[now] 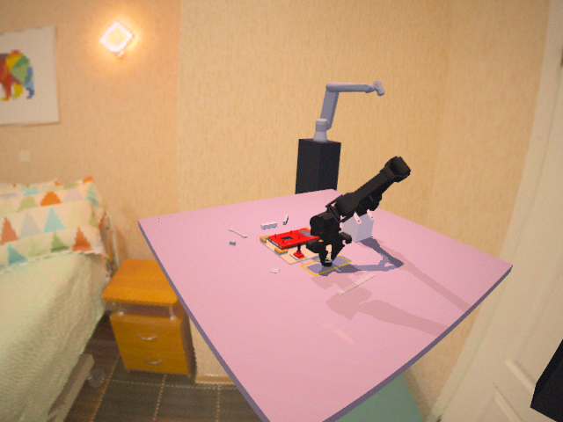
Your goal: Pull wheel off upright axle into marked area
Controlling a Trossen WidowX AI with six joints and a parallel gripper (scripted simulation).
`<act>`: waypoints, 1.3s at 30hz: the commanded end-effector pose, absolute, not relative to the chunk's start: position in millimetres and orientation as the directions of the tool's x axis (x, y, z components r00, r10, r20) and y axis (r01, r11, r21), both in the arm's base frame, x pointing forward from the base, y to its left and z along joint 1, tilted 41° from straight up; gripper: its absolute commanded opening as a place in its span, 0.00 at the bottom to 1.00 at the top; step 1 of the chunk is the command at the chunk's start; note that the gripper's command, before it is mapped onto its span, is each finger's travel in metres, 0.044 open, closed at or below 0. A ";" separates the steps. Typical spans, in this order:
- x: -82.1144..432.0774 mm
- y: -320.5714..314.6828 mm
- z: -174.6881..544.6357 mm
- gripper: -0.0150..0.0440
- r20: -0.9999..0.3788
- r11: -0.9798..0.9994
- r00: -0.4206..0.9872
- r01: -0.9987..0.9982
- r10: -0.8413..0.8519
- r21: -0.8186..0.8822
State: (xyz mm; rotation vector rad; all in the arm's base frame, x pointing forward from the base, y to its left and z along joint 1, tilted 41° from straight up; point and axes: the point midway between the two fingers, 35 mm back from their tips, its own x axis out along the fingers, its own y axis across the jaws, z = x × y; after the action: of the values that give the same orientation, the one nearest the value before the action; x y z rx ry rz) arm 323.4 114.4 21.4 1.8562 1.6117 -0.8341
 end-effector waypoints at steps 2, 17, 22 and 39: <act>323.5 107.1 29.6 0.76 -0.749 -0.139 0.094 0.990 0.656 0.003; 257.5 37.7 70.3 1.00 -0.759 -0.147 0.094 0.989 0.645 -0.003; 228.3 27.1 74.6 1.00 -0.754 -0.145 0.093 0.989 0.650 -0.003; 228.3 27.1 74.6 1.00 -0.754 -0.145 0.093 0.989 0.650 -0.003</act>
State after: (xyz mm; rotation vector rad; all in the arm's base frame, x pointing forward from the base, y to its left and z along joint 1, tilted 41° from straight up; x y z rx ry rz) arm 229.1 27.2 74.8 1.8582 1.6037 -0.8472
